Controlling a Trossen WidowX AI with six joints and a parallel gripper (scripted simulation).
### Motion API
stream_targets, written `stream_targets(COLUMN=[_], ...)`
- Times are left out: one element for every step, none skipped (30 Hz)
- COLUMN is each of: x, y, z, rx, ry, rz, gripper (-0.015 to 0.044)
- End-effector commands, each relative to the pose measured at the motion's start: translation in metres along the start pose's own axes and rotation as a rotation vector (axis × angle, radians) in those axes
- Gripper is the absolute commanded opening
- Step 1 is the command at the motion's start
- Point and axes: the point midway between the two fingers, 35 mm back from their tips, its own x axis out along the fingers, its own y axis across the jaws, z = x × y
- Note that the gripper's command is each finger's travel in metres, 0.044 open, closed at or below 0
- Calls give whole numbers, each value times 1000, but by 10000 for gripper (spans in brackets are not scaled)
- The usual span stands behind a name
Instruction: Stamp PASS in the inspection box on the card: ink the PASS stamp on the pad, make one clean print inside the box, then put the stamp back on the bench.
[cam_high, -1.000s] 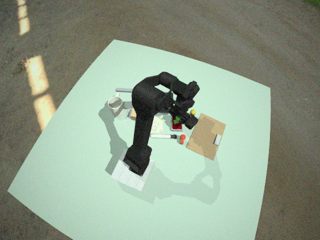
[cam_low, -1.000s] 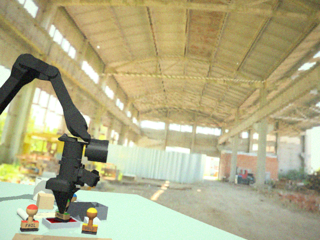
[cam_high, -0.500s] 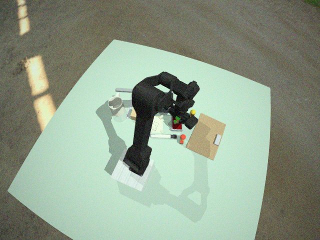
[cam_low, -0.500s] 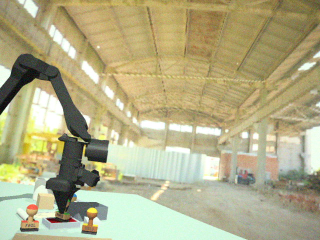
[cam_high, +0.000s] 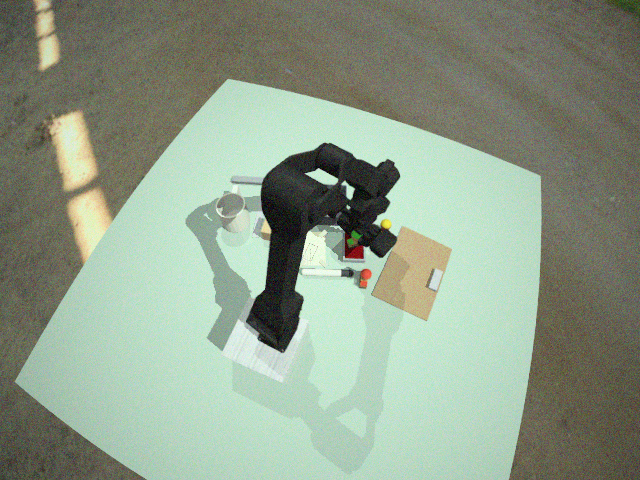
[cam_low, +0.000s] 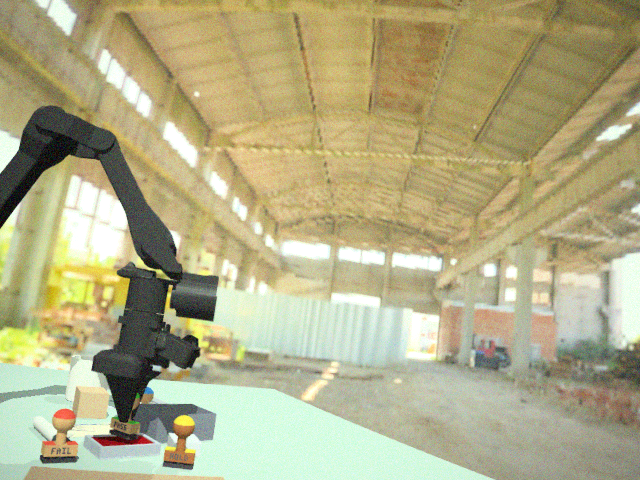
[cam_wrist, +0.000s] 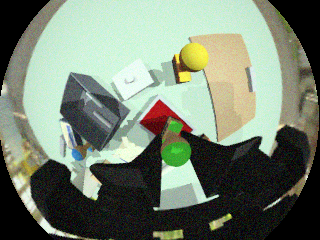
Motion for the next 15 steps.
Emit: stream_targets(x=[-5,-7,-8,-10,-12,-13,-15,-17,-18,-20,-21,-23,-25,-26,-28], y=[0,0,0,0,0,0,0,0,0,0,0,0,0,0,0], z=[1,1,1,1,1,1,1,1,1,1,1,1,1,1,1], rx=[0,0,0,0,0,0,0,0,0,0,0,0,0,0,0], ry=[-1,-1,-1,-1,-1,-1,-1,-1,-1,-1,-1,-1,-1,-1,-1], rz=[3,3,3,3,3,3,3,3,3,3,3,3,3,3,3], gripper=[0,0,0,0,0,0,0,0,0,0,0,0,0,0,0])
